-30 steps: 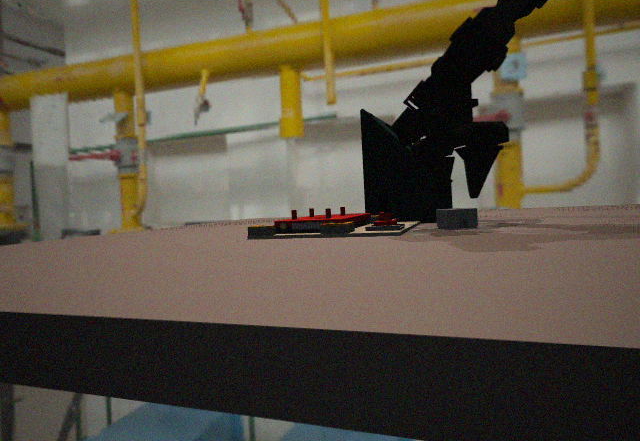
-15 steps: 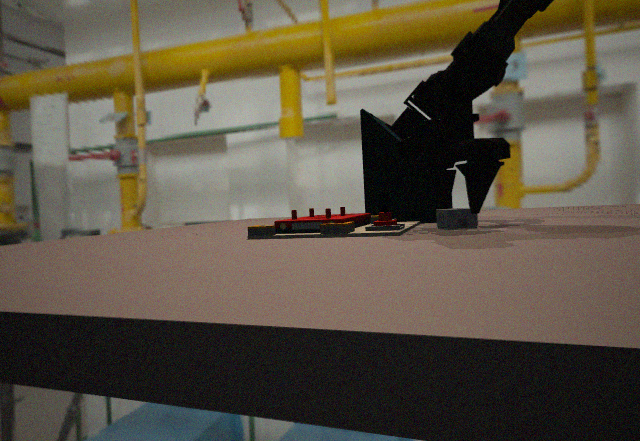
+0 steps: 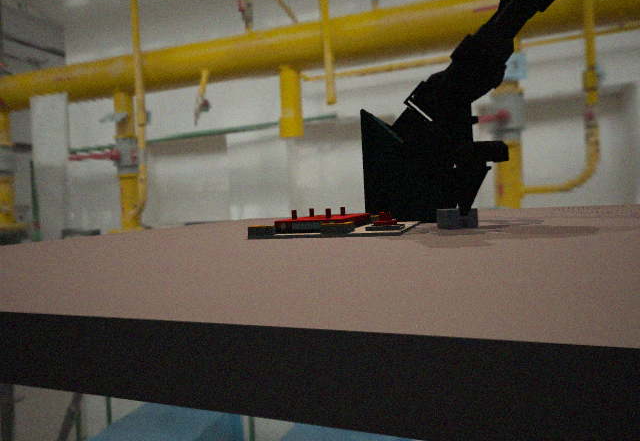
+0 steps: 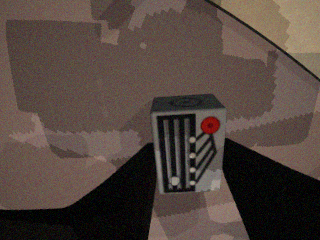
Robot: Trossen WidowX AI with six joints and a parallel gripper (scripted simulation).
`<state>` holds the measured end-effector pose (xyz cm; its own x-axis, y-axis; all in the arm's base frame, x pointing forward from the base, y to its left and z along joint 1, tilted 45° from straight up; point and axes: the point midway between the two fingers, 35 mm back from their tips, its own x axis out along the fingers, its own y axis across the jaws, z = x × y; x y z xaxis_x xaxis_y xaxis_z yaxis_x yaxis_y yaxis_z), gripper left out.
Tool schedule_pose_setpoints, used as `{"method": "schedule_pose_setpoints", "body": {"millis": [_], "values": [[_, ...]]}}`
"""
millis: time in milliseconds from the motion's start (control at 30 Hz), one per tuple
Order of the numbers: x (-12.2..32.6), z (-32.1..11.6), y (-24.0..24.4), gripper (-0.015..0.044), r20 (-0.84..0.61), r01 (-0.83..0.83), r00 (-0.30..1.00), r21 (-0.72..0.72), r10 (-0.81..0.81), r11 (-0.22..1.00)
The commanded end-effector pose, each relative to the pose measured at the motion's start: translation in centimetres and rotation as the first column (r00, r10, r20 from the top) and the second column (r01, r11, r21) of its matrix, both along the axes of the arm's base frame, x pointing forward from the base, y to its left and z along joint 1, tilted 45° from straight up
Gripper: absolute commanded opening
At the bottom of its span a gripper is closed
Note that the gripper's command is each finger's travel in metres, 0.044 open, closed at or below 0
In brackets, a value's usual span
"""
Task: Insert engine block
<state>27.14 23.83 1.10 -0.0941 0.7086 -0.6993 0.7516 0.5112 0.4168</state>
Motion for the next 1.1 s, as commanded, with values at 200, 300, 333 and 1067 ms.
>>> {"method": "schedule_pose_setpoints", "body": {"millis": [200, 300, 333, 1067], "values": [[0.5, 0.0, -0.5, 0.0, 0.0, 0.029, 1.0, -0.014, -0.029, 0.999], [1.2, 0.2, -1.2, 0.0, 0.004, 0.061, 0.998, -0.026, -0.061, 0.998], [1.3, 0.3, -1.3, 0.0, 0.004, 0.066, 0.998, -0.028, -0.066, 0.997], [1.8, 4.6, -5.6, 0.0, 0.002, 0.029, 1.0, -0.029, -0.028, 0.999]]}}
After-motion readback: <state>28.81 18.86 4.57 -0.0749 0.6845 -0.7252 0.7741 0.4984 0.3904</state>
